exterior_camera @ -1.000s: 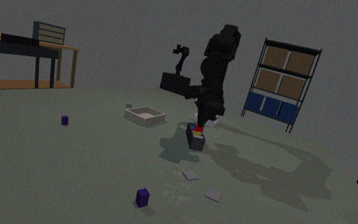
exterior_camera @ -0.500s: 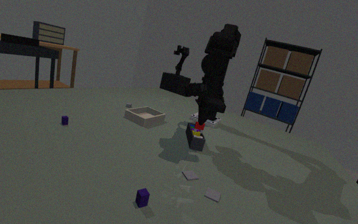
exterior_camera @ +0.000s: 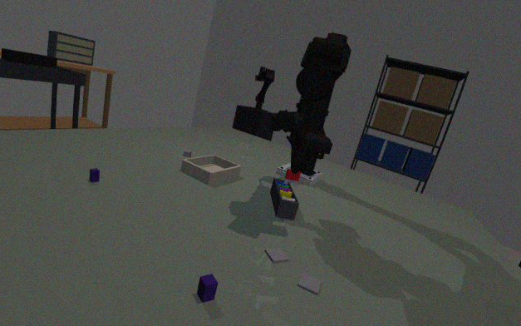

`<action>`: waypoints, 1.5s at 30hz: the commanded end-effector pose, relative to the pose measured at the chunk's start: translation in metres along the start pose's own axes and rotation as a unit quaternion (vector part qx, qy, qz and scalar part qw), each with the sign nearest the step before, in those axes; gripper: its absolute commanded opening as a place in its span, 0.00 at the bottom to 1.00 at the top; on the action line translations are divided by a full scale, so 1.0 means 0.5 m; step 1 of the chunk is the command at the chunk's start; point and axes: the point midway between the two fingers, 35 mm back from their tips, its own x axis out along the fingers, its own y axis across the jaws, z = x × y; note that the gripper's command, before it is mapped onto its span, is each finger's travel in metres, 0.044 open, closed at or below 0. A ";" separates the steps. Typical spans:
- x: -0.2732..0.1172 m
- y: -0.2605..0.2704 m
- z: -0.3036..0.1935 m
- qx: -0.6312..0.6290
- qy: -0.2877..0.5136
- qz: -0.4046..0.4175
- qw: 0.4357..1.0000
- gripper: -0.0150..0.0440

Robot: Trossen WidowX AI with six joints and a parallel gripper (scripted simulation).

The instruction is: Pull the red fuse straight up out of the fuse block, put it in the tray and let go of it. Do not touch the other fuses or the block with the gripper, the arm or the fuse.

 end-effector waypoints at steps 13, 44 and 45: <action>-0.004 -0.053 0.126 0.002 -0.001 0.001 1.000 0.25; -0.008 -0.292 0.367 0.002 -0.006 -0.003 1.000 0.25; -0.008 -0.293 0.368 0.002 -0.006 -0.003 1.000 0.25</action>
